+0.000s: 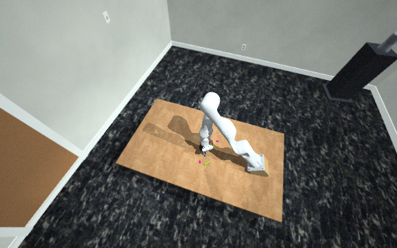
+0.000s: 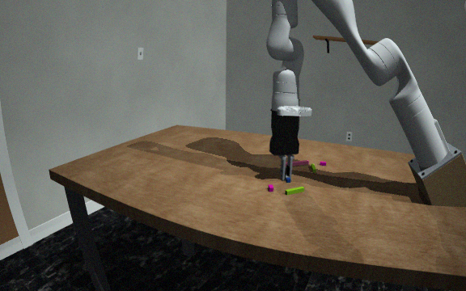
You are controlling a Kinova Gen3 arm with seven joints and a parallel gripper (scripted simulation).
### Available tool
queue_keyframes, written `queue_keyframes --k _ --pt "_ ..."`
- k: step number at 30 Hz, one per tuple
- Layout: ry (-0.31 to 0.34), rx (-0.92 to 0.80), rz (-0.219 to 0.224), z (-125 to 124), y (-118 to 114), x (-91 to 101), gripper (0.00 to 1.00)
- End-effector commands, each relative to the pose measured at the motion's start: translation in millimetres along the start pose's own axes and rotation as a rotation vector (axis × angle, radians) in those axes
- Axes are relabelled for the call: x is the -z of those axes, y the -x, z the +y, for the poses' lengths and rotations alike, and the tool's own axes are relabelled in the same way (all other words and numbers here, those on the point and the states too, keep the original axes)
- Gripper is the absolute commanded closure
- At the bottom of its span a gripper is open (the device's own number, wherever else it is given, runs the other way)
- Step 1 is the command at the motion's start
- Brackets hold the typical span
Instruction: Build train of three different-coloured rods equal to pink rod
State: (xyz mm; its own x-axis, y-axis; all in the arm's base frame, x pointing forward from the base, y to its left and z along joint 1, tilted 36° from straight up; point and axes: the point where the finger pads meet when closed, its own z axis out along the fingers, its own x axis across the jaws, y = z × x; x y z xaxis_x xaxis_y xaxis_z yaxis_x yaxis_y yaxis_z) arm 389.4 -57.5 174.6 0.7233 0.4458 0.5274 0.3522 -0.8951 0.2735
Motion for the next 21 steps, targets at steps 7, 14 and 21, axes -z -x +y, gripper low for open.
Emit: queue_keyframes --k 7,14,21 --pt "0.0 0.0 0.0 0.0 -0.1 0.1 0.76" --pt "0.0 0.0 0.0 0.0 -0.1 0.1 0.76" --pt "0.0 0.0 0.0 0.0 -0.1 0.1 0.7"
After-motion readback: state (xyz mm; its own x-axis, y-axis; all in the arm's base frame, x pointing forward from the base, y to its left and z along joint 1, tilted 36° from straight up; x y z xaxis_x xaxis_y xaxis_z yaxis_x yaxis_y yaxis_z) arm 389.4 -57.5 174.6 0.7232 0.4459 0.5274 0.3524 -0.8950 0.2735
